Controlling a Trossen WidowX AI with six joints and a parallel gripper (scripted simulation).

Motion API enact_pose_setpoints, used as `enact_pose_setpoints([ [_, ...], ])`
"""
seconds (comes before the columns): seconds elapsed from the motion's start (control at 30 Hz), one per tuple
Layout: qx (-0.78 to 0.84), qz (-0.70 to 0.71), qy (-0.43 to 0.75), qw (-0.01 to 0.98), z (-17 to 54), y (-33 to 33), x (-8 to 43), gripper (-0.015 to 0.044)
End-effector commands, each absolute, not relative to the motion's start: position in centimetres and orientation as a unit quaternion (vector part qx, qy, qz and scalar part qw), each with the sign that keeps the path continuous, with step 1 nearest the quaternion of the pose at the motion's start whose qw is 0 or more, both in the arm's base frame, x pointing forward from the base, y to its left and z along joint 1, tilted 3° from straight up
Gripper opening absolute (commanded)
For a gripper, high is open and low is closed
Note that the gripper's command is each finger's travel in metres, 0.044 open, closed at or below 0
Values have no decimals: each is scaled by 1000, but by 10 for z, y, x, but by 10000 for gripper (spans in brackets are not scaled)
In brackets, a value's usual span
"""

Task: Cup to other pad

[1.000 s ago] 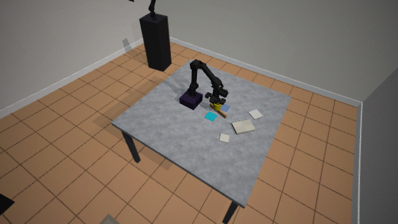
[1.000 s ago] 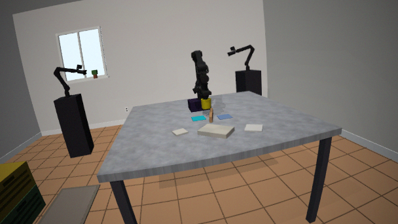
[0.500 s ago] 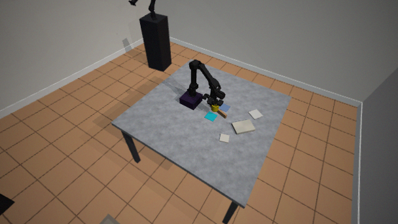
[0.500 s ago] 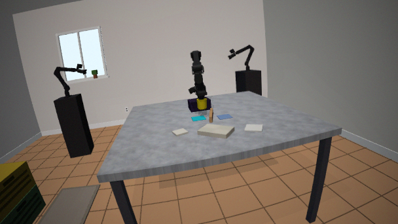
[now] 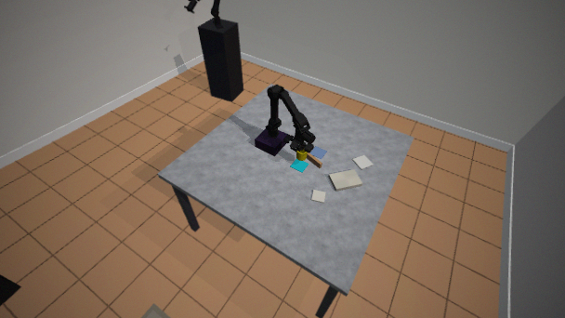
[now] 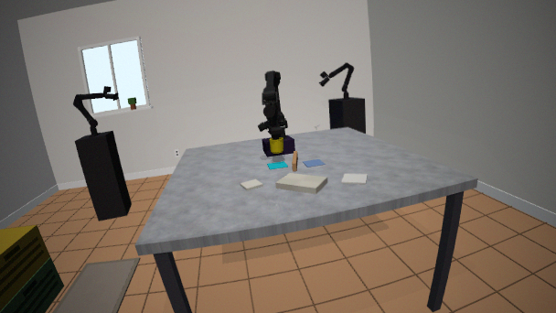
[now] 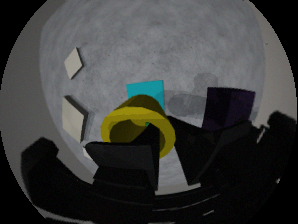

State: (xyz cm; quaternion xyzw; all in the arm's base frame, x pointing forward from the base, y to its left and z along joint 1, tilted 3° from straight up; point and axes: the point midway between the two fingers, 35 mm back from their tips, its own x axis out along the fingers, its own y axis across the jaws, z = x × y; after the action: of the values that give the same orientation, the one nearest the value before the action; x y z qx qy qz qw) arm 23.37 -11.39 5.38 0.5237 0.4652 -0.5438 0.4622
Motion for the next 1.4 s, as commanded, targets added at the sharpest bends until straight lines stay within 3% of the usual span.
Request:
enact_pose_setpoints([
  [0.0,521,-544,467,462,53,-118,230,0],
  [1.37,521,-545,467,462,-13,-120,227,0],
])
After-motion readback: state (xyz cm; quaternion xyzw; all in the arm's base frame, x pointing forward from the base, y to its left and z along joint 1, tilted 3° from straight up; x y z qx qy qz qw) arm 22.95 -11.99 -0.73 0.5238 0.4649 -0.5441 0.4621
